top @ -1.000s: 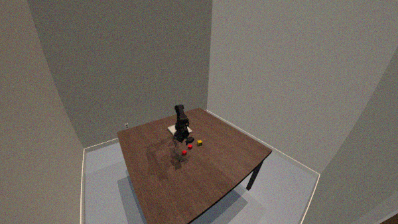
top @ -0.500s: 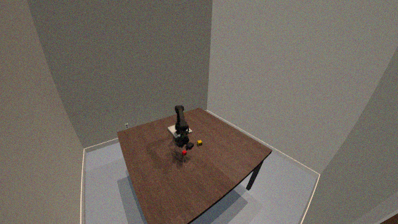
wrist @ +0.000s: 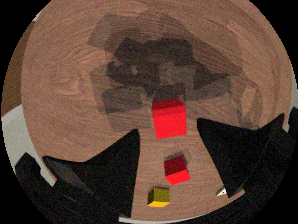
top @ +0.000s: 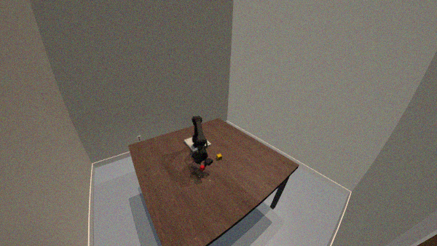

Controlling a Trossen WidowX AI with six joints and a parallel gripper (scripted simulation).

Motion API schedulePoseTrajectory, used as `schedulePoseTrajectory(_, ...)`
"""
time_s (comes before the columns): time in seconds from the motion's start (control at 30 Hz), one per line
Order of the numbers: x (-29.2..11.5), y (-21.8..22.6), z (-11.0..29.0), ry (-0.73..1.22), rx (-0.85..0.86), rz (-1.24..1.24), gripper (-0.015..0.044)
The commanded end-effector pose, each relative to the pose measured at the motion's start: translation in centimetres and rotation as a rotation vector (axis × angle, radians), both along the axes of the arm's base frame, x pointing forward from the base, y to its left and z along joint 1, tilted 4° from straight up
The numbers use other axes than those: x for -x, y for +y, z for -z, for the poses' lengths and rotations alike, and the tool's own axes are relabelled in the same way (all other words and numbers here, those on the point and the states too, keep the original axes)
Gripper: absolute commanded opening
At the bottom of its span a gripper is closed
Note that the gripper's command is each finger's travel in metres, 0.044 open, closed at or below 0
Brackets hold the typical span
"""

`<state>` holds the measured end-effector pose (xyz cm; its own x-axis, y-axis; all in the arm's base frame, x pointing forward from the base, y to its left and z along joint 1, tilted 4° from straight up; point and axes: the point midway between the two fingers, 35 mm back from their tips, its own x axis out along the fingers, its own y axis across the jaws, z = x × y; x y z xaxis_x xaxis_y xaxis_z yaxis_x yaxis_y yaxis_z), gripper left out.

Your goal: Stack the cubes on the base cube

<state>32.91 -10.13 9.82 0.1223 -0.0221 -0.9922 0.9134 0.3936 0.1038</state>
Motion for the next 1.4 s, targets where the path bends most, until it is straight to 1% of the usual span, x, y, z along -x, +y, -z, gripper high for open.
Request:
schedulePoseTrajectory(0.0, 0.2, 0.0, 1.1, 0.016, -0.002, 0.005, 0.0265)
schedulePoseTrajectory(0.5, 0.0, 0.0, 3.1, 0.016, -0.002, 0.005, 0.0265)
schedulePoseTrajectory(0.7, 0.0, 0.0, 3.1, 0.016, -0.002, 0.005, 0.0107)
schedulePoseTrajectory(0.87, 0.0, 0.0, 2.9, 0.016, -0.002, 0.005, 0.0105)
schedulePoseTrajectory(1.37, -0.1, 0.0, -1.7, 0.015, -0.002, 0.005, 0.0105)
